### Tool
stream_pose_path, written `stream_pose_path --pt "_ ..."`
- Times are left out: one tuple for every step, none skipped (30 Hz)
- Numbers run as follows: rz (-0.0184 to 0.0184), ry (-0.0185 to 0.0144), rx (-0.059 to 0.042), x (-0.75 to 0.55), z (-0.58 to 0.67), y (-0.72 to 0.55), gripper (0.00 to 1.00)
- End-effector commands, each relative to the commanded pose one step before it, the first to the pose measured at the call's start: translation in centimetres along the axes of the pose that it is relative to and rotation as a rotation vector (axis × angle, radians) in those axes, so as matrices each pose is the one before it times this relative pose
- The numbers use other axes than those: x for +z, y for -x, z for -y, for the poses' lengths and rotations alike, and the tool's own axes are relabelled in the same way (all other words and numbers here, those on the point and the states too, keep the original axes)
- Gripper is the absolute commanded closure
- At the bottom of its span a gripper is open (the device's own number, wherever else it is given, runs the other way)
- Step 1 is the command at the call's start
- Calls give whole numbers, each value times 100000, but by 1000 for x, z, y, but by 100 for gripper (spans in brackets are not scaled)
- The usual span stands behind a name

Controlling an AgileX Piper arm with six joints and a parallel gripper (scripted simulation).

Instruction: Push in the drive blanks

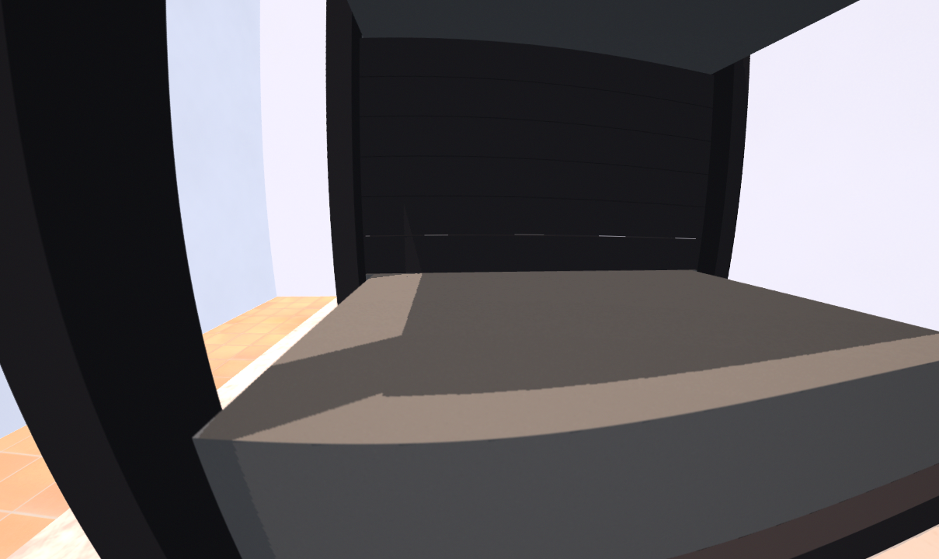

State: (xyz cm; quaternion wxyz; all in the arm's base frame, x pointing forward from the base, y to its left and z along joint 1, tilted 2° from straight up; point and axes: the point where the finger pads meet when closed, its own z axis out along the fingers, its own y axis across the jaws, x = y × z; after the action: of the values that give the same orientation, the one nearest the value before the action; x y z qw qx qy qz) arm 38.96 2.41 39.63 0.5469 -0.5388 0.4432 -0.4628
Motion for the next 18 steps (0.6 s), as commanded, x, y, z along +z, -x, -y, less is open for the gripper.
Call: stream_pose_path --pt "-47 -138 -111 35 82 2 0" --pt "0 0 0 0 0 0 0" --pt "0 0 0 0 0 0 0" --pt "0 0 0 0 0 0 0" --pt "0 0 0 0 0 0 0" --pt "0 0 0 0 0 0 0" --pt "0 0 0 0 0 0 0" --pt "0 0 0 0 0 0 0" --pt "0 0 0 0 0 0 100" --pt "0 0 0 0 0 0 100" --pt "0 0 0 0 0 0 100" --pt "0 0 0 0 0 0 100" --pt "0 0 0 0 0 0 100" --pt "0 0 0 0 0 0 100" --pt "0 0 0 0 0 0 100" --pt "0 0 0 0 0 0 100" --pt "0 0 0 0 0 0 100" --pt "0 0 0 0 0 0 100"
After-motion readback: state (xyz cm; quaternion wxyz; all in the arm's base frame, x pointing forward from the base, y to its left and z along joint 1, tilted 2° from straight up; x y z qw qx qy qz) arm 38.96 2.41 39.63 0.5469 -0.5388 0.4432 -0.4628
